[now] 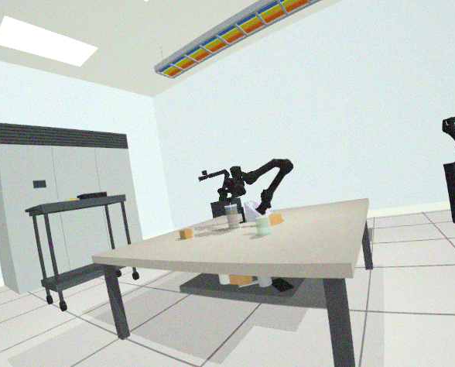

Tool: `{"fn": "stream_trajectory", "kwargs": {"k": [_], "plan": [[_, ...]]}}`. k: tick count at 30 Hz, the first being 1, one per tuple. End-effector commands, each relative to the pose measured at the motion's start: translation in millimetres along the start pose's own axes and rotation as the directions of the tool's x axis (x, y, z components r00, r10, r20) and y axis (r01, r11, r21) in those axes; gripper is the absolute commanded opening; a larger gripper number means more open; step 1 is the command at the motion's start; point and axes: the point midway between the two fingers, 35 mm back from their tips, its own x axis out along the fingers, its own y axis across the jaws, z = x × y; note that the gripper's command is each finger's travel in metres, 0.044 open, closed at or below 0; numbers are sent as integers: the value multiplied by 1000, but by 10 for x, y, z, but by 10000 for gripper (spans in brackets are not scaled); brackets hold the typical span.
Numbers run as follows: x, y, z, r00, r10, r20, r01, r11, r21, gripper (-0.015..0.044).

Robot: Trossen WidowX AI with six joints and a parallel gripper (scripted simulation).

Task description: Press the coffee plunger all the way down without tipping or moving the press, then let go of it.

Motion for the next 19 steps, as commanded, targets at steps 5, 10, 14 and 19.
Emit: {"fn": "stream_trajectory", "kwargs": {"k": [5,10,14,19], "plan": [[-260,2,301,1000,-8,-14,8,1000,-4,440],[-571,95,554,1000,0,-14,0,1000,5,440],[-572,96,555,1000,0,-14,0,1000,5,440],[-570,94,552,1000,0,-14,0,1000,5,440]]}}
